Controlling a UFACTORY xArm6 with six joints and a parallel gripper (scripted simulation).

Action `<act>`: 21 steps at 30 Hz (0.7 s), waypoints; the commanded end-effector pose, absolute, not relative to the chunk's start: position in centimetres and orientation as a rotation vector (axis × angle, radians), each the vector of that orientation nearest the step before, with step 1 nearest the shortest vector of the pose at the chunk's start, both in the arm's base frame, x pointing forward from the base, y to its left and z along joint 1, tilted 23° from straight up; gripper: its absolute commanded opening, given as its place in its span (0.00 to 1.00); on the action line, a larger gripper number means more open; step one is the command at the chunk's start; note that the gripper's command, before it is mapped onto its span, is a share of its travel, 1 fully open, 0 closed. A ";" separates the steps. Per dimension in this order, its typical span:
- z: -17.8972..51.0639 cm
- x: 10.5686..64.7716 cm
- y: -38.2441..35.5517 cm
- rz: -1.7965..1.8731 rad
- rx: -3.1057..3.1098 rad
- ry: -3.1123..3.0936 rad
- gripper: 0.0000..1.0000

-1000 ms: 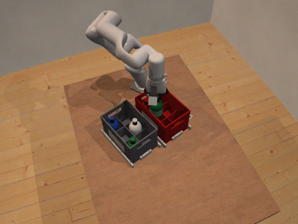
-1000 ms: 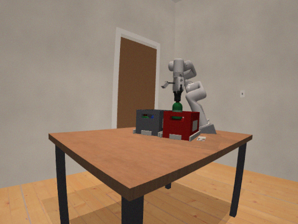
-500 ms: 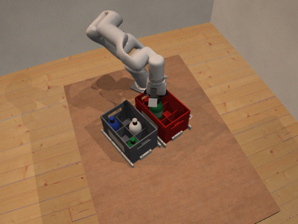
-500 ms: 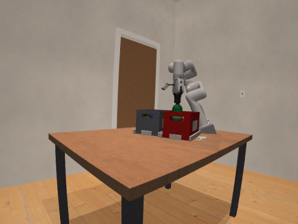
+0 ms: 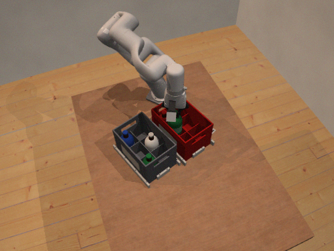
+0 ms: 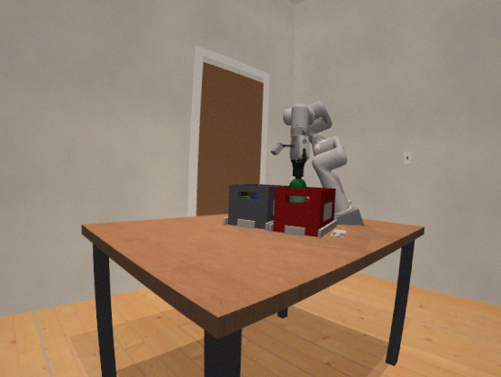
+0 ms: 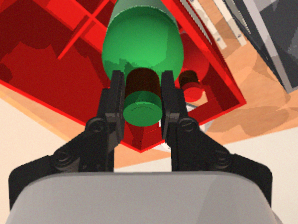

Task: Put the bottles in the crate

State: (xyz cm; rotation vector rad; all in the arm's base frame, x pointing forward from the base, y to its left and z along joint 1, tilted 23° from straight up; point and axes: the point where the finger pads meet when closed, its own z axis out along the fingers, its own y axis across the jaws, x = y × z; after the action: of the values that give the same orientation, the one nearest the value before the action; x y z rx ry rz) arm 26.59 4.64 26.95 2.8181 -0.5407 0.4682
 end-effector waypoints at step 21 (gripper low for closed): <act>25.1 27.2 4.1 0.473 2.819 -0.541 0.00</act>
State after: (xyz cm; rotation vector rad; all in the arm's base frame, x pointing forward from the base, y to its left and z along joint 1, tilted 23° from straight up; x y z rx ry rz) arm 27.07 4.10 25.22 2.8179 -0.5407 0.4677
